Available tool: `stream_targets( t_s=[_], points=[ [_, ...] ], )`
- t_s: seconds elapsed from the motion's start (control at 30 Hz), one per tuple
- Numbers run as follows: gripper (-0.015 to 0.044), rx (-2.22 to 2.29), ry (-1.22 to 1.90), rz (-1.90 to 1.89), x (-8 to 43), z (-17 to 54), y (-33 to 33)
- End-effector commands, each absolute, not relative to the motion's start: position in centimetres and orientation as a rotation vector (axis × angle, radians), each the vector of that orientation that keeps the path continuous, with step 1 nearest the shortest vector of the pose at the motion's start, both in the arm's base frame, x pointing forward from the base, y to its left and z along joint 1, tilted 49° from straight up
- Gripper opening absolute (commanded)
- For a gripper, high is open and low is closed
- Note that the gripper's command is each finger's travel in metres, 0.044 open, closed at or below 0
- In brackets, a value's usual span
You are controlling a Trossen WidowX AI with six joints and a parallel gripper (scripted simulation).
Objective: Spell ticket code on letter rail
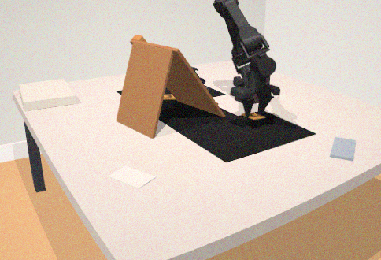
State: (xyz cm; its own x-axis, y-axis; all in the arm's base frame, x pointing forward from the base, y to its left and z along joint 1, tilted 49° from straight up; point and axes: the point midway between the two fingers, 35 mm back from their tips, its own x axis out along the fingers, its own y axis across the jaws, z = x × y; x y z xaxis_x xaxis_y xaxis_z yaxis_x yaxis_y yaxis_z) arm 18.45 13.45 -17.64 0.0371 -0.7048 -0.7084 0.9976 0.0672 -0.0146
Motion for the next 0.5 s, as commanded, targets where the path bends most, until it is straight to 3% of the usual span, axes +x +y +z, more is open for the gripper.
stream_targets(
  t_s=[0.0,0.47],
  points=[
    [0.0000,0.522,0.710,-1.326,19.4,-17.4,14.0],
    [0.0000,0.262,0.885,-0.981,22.3,-16.7,15.9]
  ],
)
